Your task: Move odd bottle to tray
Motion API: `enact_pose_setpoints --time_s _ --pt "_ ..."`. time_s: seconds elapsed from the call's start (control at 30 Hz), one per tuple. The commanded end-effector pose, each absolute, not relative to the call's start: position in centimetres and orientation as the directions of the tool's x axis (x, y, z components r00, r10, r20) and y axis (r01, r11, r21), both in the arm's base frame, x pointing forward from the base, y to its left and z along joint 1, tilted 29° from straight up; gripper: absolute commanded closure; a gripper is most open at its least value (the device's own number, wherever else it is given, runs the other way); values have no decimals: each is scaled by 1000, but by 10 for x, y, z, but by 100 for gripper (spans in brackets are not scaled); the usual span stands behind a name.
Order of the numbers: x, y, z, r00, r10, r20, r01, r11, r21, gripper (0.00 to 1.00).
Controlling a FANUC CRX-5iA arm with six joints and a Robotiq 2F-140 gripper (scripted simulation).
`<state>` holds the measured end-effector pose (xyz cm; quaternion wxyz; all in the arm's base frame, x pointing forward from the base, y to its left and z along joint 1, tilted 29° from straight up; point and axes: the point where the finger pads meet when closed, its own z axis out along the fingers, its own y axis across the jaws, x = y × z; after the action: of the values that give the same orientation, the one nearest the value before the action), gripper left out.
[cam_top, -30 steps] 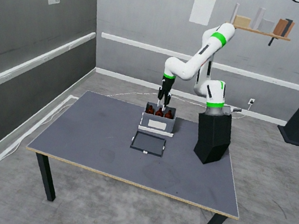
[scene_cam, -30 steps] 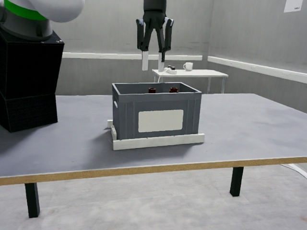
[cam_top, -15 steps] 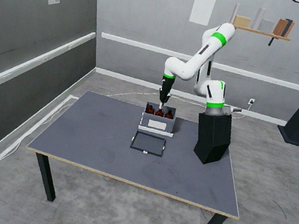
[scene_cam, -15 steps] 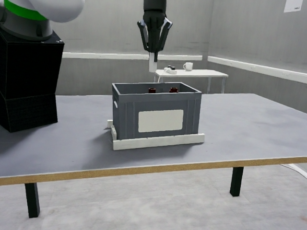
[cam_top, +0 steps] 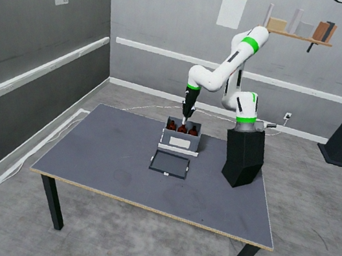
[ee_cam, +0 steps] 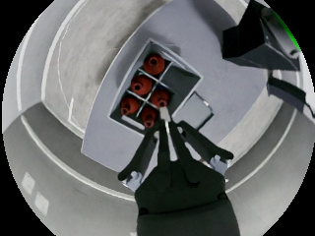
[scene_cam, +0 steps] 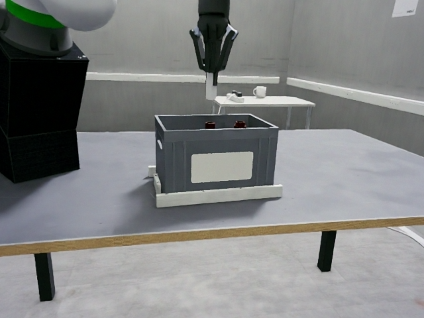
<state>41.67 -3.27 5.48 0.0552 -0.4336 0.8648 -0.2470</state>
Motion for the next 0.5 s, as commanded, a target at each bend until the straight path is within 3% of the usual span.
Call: enact_pose_setpoints --time_s 0.0,0.17,0.47 --pt "417 -32 55 -617 -778 118 -723 502 -476 90" --pt "418 -33 56 -617 -778 118 -723 502 -476 90" --pt "471 -65 90 -617 -778 117 -724 504 -471 90"
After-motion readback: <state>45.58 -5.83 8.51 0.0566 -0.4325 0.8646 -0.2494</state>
